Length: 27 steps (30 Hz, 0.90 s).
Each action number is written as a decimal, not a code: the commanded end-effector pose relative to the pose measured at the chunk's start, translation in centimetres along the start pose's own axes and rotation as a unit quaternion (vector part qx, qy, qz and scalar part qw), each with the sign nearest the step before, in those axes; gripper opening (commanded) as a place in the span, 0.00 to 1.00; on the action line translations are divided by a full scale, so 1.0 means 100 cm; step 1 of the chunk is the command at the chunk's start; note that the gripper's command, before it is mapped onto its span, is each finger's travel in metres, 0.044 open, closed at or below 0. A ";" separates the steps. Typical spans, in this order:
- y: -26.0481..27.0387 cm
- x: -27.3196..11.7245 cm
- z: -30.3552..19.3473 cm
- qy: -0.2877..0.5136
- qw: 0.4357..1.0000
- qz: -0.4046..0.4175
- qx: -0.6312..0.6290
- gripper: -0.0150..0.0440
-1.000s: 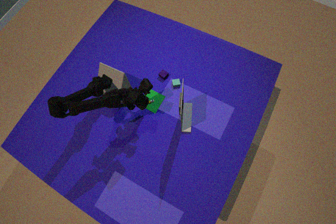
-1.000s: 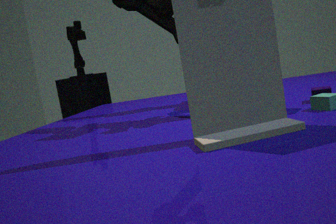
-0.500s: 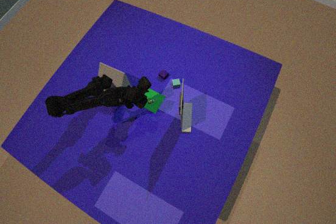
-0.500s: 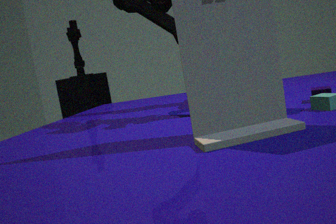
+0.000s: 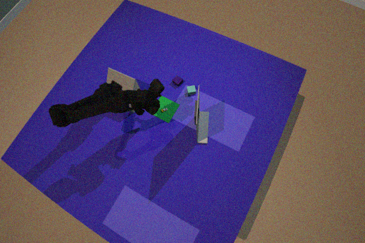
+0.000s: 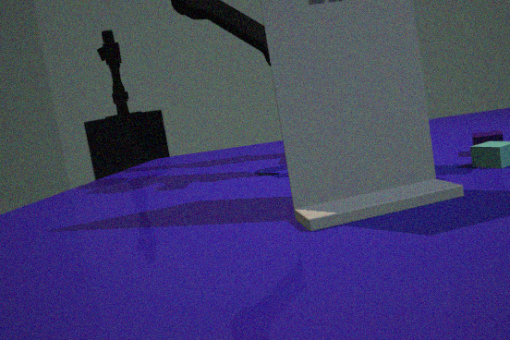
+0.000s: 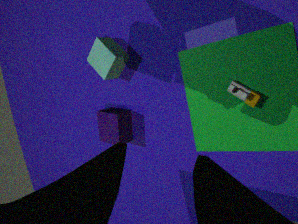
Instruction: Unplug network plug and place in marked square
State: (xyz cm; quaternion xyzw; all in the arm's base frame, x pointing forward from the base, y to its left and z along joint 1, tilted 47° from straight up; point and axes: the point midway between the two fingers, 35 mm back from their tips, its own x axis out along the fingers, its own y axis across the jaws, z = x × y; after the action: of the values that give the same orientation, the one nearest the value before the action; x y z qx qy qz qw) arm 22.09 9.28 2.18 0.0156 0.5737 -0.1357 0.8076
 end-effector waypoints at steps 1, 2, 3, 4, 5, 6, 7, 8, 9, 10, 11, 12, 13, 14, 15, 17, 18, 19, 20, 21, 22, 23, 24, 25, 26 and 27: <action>0.011 -0.015 0.002 -0.004 1.000 0.002 0.003 0.52; 0.013 -0.018 0.002 -0.004 1.000 0.002 0.003 0.52; 0.016 -0.022 0.002 -0.005 1.000 0.002 0.003 0.52; 0.018 -0.025 0.002 -0.005 1.000 0.002 0.003 0.52; 0.020 -0.029 0.002 -0.005 1.000 0.002 0.003 0.52; 0.022 -0.032 0.002 -0.005 1.000 0.003 0.003 0.52; 0.024 -0.035 0.001 -0.006 1.000 0.003 0.003 0.52; 0.026 -0.039 0.001 -0.006 1.000 0.003 0.003 0.52; 0.028 -0.043 0.000 -0.006 1.000 0.003 0.003 0.52; 0.029 -0.046 0.000 -0.006 1.000 0.003 0.003 0.52; 0.031 -0.050 -0.001 -0.007 1.000 0.003 0.003 0.52; 0.033 -0.053 -0.001 -0.007 1.000 0.003 0.003 0.52; 0.034 -0.056 -0.002 -0.008 1.000 0.003 0.003 0.52; 0.035 -0.058 -0.002 -0.008 1.000 0.003 0.003 0.52; 0.035 -0.059 -0.002 -0.008 1.000 0.003 0.003 0.52; 0.035 -0.059 -0.002 -0.008 1.000 0.003 0.003 0.56; 0.035 -0.059 -0.002 -0.008 1.000 0.003 0.003 0.61; 0.035 -0.059 -0.002 -0.008 1.000 0.003 0.003 0.65; 0.035 -0.059 -0.002 -0.008 1.000 0.003 0.003 0.70; 0.035 -0.059 -0.002 -0.008 1.000 0.003 0.003 0.74; 0.035 -0.059 -0.002 -0.008 1.000 0.003 0.003 0.79; 0.035 -0.059 -0.002 -0.008 1.000 0.003 0.003 0.83; 0.035 -0.059 -0.002 -0.008 1.000 0.003 0.003 0.87; 0.035 -0.059 -0.002 -0.008 1.000 0.003 0.003 0.92; 0.035 -0.059 -0.002 -0.008 1.000 0.003 0.003 0.96; 0.035 -0.059 -0.002 -0.008 1.000 0.003 0.003 1.00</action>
State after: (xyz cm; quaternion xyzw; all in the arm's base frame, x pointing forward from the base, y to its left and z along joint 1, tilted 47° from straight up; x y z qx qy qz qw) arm 20.85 13.83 6.95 0.0164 0.5694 -0.1344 0.8108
